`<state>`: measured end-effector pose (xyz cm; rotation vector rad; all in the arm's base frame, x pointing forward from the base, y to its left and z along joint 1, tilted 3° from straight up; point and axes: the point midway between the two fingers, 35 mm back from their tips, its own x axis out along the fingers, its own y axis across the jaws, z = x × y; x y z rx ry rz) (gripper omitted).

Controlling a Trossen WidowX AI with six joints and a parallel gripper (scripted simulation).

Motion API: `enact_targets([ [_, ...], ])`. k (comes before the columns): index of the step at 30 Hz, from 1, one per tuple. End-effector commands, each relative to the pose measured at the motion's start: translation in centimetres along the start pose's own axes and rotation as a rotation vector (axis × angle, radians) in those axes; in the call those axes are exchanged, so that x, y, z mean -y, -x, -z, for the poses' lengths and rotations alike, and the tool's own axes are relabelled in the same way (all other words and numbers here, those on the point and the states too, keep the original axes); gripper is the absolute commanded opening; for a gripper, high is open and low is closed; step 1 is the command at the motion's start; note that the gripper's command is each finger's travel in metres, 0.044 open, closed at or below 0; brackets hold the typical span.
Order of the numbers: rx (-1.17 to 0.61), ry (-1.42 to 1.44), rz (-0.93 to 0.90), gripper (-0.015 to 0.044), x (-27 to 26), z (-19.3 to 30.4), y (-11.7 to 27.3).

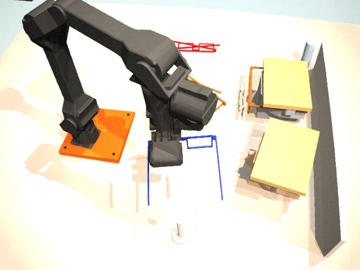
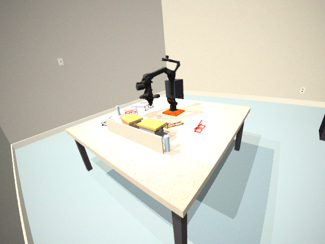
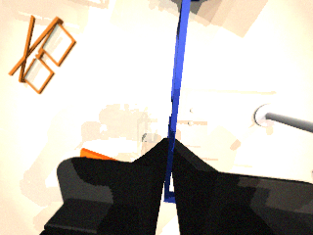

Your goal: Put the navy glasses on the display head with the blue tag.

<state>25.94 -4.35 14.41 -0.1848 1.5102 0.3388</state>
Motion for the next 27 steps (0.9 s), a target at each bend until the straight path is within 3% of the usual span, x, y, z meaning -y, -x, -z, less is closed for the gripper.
enact_targets([
  [1, 0.031, 0.087, -0.027, 0.0, 0.5, 0.5, 0.4],
  [27, 0.301, 0.655, -0.031, 0.0, 4.1, 3.9, 3.0],
])
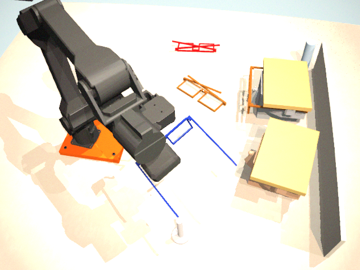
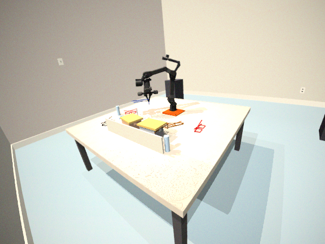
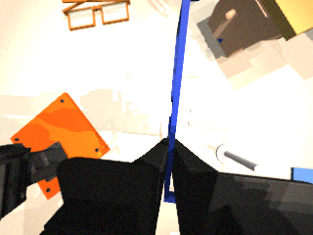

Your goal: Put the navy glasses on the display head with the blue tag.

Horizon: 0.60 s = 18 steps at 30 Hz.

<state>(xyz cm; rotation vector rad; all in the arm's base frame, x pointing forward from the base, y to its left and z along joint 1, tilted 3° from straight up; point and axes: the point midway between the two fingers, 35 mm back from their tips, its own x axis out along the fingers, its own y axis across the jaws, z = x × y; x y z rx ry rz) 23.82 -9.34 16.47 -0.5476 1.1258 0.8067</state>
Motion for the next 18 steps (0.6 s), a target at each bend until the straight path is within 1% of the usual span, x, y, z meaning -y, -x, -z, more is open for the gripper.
enact_targets([
  [1, 0.042, 0.095, 0.021, 0.0, 0.0, 0.5, 0.7],
  [18, 0.15, 0.488, 0.184, 0.0, 0.4, 3.0, 3.5],
])
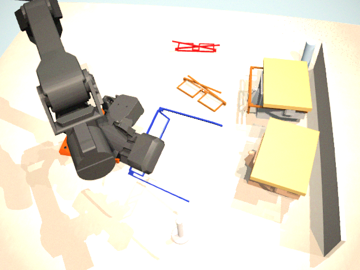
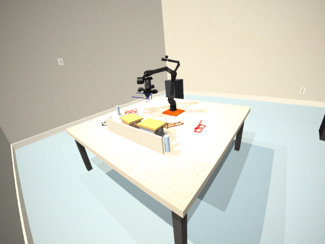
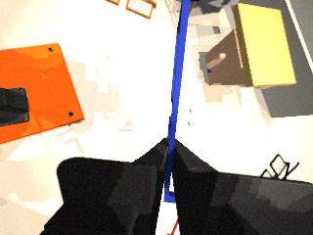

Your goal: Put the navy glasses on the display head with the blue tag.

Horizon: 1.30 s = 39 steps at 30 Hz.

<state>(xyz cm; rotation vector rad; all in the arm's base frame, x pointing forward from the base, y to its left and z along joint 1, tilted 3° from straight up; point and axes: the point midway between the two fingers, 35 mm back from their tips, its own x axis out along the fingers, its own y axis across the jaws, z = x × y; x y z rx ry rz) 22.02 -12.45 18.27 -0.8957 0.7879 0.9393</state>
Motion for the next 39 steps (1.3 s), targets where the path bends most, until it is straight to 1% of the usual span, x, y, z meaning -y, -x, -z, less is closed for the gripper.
enact_targets([
  [1, 0.017, 0.1, 0.048, 0.0, -0.1, 0.4, 0.8],
  [12, 0.011, 0.366, 0.183, 0.0, -0.4, 1.7, 3.0],
  [23, -0.056, 0.632, 0.319, 0.0, -0.8, 2.9, 5.4],
  [39, -0.054, 0.606, 0.304, 0.0, -0.8, 3.0, 5.2],
])
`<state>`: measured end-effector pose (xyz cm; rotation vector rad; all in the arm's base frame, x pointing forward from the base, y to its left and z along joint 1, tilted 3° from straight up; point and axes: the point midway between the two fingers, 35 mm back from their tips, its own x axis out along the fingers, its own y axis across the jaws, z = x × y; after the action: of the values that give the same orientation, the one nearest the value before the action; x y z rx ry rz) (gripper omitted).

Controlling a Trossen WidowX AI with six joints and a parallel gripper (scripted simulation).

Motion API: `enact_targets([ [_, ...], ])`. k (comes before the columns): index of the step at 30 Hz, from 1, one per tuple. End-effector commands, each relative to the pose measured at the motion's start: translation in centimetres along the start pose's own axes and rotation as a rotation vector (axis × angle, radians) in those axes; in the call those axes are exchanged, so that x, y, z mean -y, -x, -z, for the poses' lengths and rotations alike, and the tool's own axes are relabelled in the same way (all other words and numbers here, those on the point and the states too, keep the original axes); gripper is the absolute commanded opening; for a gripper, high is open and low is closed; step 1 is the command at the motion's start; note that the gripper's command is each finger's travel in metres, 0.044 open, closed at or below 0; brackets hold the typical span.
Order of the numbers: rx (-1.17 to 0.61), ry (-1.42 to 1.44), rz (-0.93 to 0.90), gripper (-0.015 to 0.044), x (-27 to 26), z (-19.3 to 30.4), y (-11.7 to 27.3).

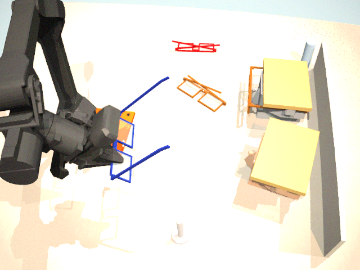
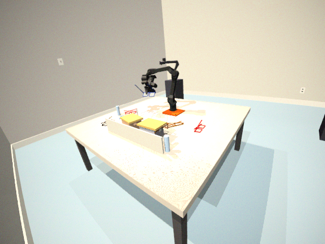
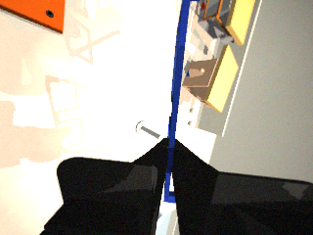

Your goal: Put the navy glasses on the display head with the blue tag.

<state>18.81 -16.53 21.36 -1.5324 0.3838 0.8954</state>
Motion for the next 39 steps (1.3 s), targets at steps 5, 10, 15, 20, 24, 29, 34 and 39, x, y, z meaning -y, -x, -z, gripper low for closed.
enact_targets([
  [5, 0.0, -0.007, -0.002, 0.0, 0.0, 0.0, 0.0],
  [10, 0.0, -0.007, -0.002, 0.0, 0.0, 0.0, 0.0],
  [15, 0.01, -0.017, -0.014, 0.0, 0.0, -0.1, -0.3],
  [20, 0.052, -0.063, -0.068, 0.0, 0.4, -0.8, -1.6],
  [24, 0.083, -0.102, -0.121, 0.0, 0.7, -1.5, -2.7],
  [29, 0.112, -0.147, -0.19, 0.0, 1.1, -2.3, -4.0],
  [34, 0.13, -0.188, -0.26, 0.0, 1.4, -3.3, -5.2],
  [39, 0.137, -0.225, -0.331, 0.0, 1.7, -4.3, -6.4],
])
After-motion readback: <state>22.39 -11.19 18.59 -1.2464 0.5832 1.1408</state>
